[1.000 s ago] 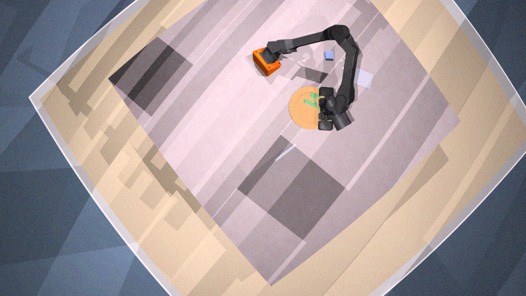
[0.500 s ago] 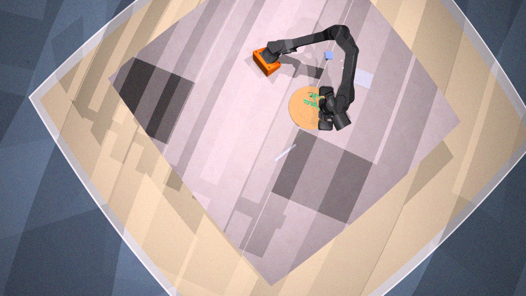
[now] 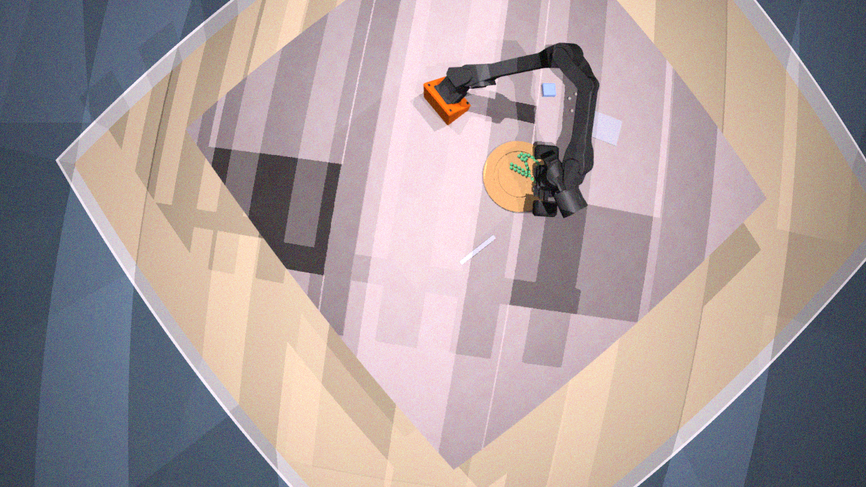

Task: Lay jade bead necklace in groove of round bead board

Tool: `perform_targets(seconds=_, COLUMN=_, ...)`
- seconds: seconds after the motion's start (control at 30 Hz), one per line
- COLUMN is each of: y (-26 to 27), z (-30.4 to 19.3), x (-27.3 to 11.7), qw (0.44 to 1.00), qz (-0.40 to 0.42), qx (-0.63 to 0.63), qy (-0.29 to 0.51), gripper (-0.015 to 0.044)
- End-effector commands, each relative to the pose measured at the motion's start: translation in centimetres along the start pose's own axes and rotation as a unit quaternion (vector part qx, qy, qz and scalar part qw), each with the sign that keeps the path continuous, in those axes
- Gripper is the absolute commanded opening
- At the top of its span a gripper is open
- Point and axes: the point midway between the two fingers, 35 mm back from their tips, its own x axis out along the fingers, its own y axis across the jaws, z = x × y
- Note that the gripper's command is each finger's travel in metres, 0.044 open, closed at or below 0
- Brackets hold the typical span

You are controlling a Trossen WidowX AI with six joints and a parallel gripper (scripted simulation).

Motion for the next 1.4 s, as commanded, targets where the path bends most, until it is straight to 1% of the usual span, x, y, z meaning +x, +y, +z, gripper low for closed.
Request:
perform_targets(seconds=0.0, y=-0.64, z=0.27, x=-0.01, qw=1.0, qz=0.0, qx=-0.002, qy=0.0, gripper=0.0)
perform_targets(seconds=0.33, y=-0.63, z=0.27, x=0.82, qw=1.0, qz=0.0, qx=-0.002, qy=0.0, gripper=0.0)
perform_targets(seconds=0.9, y=-0.58, z=0.3, x=0.31, qw=1.0, qz=0.001, qx=-0.002, qy=-0.001, gripper=0.044)
perform_targets(seconds=1.37, y=-0.58, z=0.3, x=-0.01, qw=1.0, qz=0.0, qx=-0.002, qy=0.0, gripper=0.044)
